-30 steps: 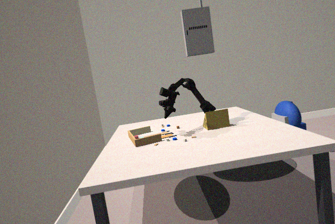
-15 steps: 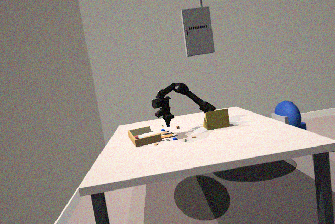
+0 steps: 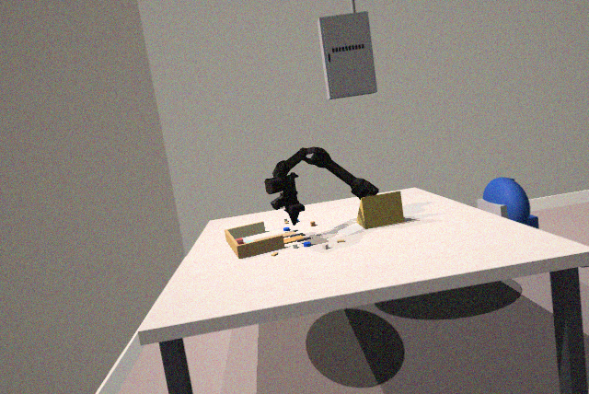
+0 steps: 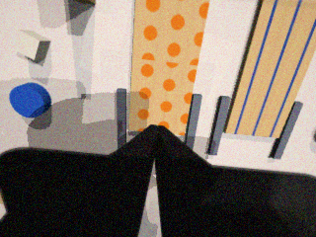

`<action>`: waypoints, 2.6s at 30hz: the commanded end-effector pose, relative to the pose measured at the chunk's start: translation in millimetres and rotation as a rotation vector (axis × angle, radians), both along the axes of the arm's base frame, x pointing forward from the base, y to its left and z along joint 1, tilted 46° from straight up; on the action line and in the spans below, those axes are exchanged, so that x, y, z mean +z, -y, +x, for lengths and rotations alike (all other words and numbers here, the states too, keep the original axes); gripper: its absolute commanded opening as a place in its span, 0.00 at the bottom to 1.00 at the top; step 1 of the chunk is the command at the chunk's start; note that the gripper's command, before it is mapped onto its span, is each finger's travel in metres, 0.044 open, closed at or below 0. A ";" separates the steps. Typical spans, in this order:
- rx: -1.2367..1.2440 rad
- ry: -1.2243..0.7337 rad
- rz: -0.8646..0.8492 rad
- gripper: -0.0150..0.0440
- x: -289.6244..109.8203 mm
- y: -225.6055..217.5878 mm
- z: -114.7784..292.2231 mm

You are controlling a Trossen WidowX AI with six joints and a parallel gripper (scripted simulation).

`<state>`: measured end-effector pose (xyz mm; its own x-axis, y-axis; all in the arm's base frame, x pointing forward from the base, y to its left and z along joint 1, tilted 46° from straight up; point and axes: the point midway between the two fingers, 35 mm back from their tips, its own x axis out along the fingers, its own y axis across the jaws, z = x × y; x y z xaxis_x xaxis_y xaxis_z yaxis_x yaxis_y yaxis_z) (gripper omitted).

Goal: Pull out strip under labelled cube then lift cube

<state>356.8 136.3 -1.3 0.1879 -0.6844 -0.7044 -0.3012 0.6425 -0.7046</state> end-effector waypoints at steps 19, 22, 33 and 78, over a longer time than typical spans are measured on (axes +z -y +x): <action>0.000 -0.013 -0.010 0.25 -27.0 29.6 5.3; 0.000 -0.013 -0.011 0.25 -30.0 33.3 6.2; -0.001 -0.012 -0.012 0.25 -38.2 44.2 8.5; -0.001 -0.012 -0.012 0.25 -39.2 45.3 8.8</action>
